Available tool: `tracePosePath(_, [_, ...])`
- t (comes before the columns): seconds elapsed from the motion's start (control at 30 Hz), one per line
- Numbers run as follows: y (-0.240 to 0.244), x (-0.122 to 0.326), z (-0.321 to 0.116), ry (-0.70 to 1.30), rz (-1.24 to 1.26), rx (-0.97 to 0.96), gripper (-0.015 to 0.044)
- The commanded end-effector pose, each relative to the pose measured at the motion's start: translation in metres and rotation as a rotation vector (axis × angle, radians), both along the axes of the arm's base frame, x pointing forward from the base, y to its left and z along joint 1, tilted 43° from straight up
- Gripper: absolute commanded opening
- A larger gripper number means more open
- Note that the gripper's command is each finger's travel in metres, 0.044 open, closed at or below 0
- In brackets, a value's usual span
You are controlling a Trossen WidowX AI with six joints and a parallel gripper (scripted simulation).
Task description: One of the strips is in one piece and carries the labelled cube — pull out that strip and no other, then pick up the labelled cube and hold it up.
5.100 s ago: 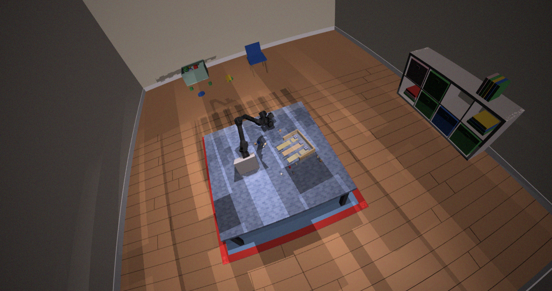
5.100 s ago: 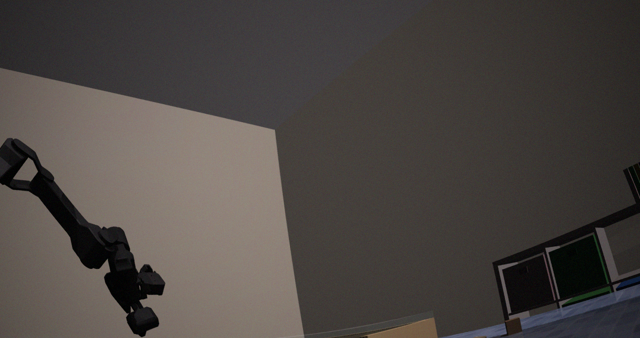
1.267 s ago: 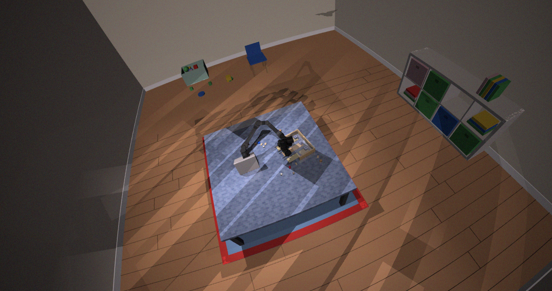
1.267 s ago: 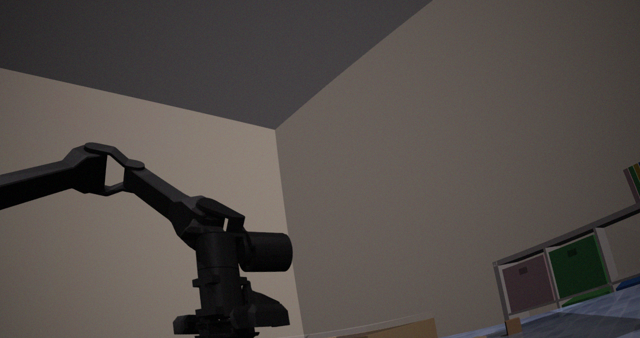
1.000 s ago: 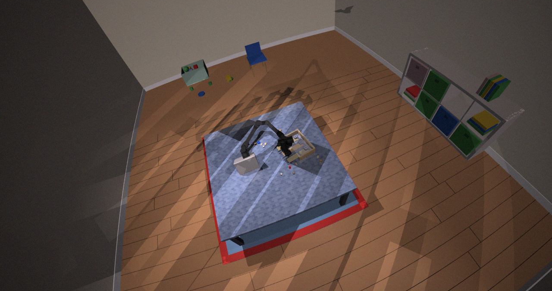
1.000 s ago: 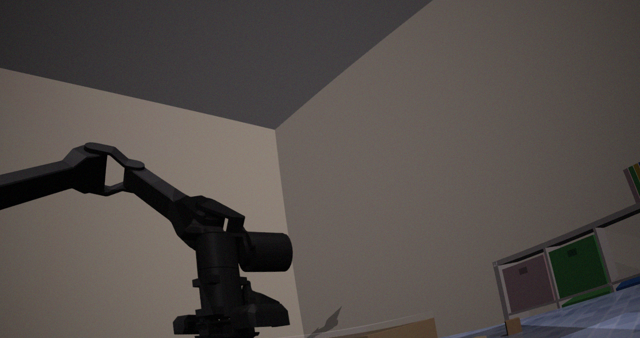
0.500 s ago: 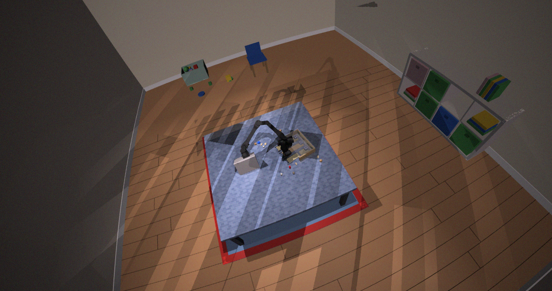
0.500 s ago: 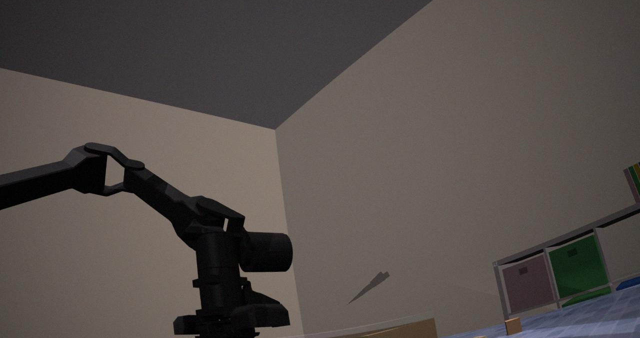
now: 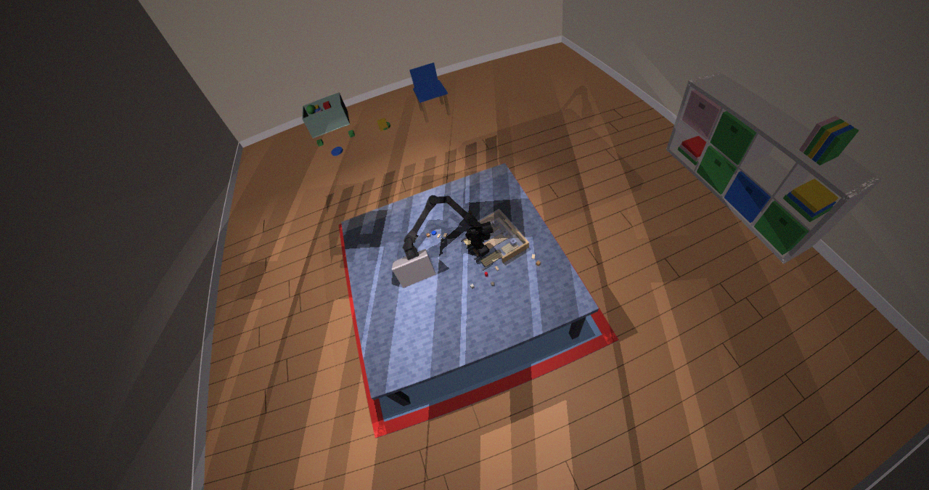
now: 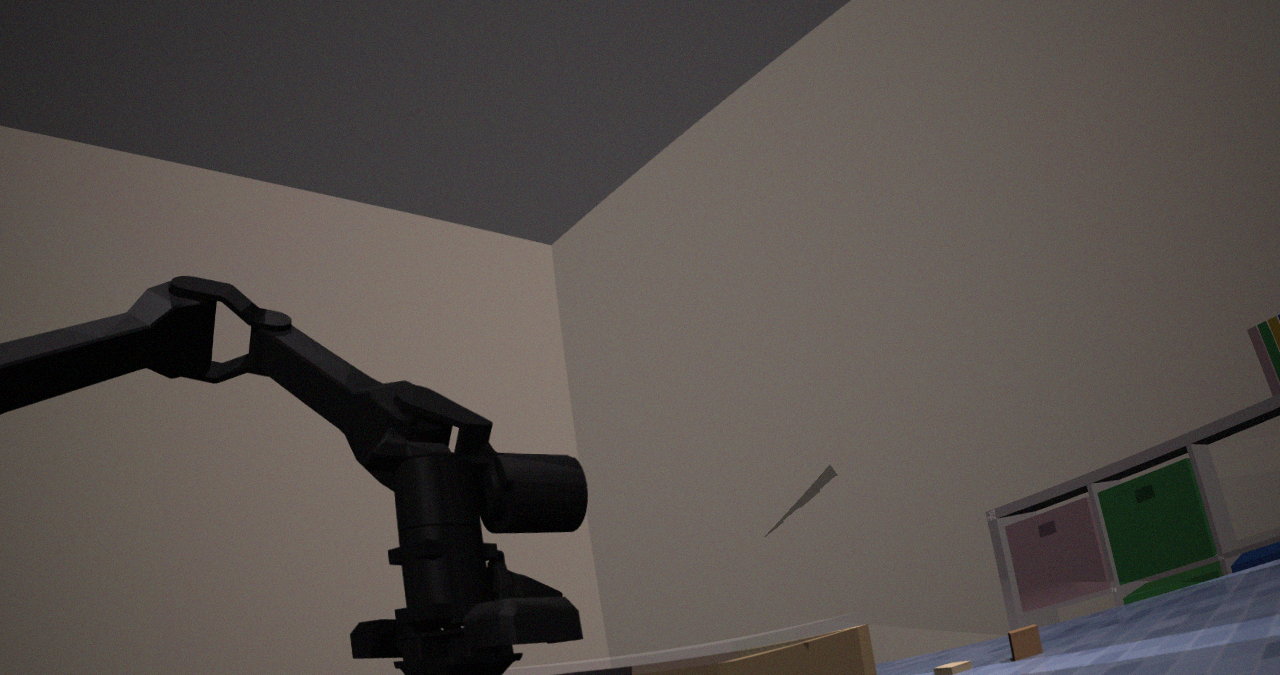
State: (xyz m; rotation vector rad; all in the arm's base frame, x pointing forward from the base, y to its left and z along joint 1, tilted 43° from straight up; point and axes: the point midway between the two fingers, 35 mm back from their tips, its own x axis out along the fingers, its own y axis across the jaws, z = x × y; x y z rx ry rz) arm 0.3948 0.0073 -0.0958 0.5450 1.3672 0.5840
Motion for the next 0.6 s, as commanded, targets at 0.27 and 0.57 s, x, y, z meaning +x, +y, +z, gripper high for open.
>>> tracePosePath(0.27, [0.002, -0.003, -0.003, -0.001, 0.001, 0.005, 0.0000])
tracePosePath(0.57, [0.002, -0.018, -0.005, 0.000, 0.001, 0.005, 0.0000])
